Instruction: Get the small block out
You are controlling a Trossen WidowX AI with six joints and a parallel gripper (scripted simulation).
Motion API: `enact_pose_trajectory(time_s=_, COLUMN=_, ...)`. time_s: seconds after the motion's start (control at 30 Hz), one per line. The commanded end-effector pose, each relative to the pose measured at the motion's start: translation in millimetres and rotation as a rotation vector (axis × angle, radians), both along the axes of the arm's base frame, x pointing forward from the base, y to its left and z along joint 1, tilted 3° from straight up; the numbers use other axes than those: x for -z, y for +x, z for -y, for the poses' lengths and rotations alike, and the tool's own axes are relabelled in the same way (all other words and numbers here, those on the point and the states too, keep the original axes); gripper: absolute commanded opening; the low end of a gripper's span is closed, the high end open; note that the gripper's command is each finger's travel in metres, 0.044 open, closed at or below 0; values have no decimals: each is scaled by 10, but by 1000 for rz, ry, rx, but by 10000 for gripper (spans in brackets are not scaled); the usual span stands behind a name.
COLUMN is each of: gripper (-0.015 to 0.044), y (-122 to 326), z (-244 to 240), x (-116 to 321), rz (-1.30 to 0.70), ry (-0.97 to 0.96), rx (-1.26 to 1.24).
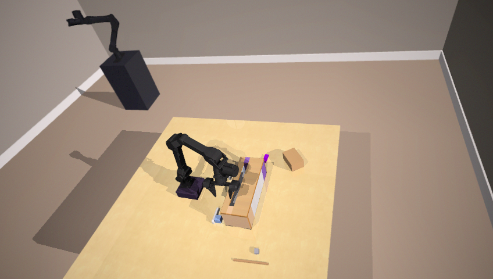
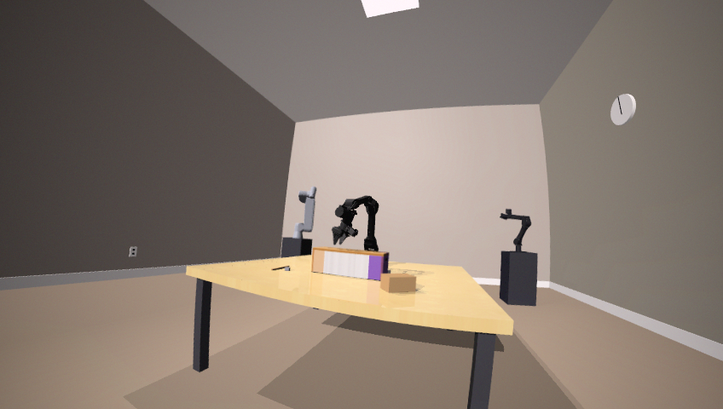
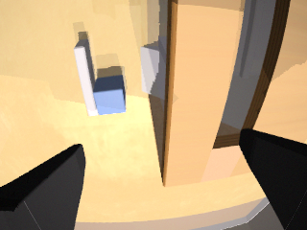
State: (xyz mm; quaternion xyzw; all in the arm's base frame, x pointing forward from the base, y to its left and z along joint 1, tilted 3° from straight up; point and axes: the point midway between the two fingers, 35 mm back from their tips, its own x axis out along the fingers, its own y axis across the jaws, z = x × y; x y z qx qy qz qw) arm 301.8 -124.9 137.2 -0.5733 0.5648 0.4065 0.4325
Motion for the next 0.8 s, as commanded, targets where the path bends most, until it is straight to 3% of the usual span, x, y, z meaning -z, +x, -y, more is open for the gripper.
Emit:
enact_pose_trajectory(time_s=0.0, gripper=374, y=-11, z=21, x=-8, rz=9, ry=-6, rx=17)
enact_pose_trajectory(time_s=0.13, gripper=285, y=-108, z=159, x=-70, rz=141, ry=6, rx=355)
enact_pose_trajectory(time_s=0.6, gripper=285, y=-223, z=340, x=-23, rz=512, ry=273, rx=1813)
enact_pose_trajectory(time_s=0.77, gripper=285, y=-251, z=386, x=-21, rz=550, ry=339, rx=2118)
